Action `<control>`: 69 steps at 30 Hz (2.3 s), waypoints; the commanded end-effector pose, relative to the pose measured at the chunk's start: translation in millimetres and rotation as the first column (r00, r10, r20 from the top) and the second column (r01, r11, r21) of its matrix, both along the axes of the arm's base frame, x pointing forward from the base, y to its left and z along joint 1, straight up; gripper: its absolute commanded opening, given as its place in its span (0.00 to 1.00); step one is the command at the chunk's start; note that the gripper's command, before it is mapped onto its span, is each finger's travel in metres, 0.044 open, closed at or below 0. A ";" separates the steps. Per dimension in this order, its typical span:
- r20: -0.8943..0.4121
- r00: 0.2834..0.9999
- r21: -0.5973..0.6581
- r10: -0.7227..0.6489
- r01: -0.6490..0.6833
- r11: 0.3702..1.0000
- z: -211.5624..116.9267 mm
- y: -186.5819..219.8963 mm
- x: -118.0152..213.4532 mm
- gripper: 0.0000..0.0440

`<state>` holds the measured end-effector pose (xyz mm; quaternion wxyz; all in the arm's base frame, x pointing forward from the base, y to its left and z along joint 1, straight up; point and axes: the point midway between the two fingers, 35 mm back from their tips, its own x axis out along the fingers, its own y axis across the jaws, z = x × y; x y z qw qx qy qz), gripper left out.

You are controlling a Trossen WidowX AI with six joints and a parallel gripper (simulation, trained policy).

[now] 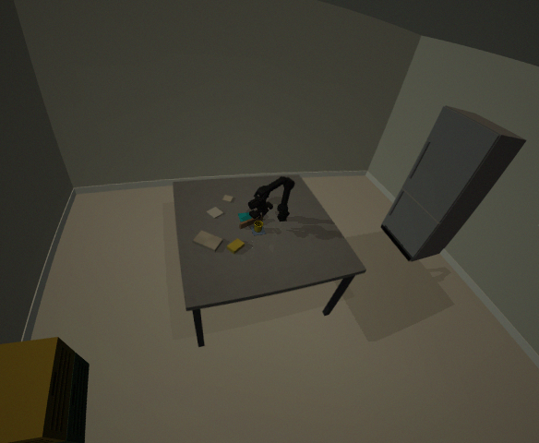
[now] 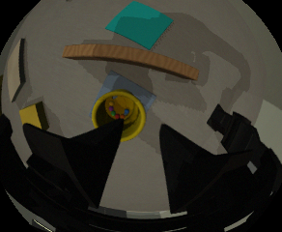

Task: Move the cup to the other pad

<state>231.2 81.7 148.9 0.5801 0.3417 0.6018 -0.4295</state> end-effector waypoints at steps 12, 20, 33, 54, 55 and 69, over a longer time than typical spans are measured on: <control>-0.046 0.999 -0.047 -0.005 0.003 0.999 -40.6 -0.6 -7.4 0.40; -0.062 0.998 -0.056 0.023 -0.027 0.998 -65.8 -0.9 -10.7 0.40; -0.053 0.993 -0.049 0.105 -0.108 0.993 -86.3 -4.9 -11.2 0.02; 0.079 0.997 0.012 -0.026 0.025 1.000 -31.0 -20.0 4.1 0.03; 0.086 0.996 0.015 -0.035 0.034 0.999 -27.9 -21.4 5.4 0.03; 0.200 0.967 0.043 -0.161 0.155 0.987 0.5 -50.2 30.1 0.01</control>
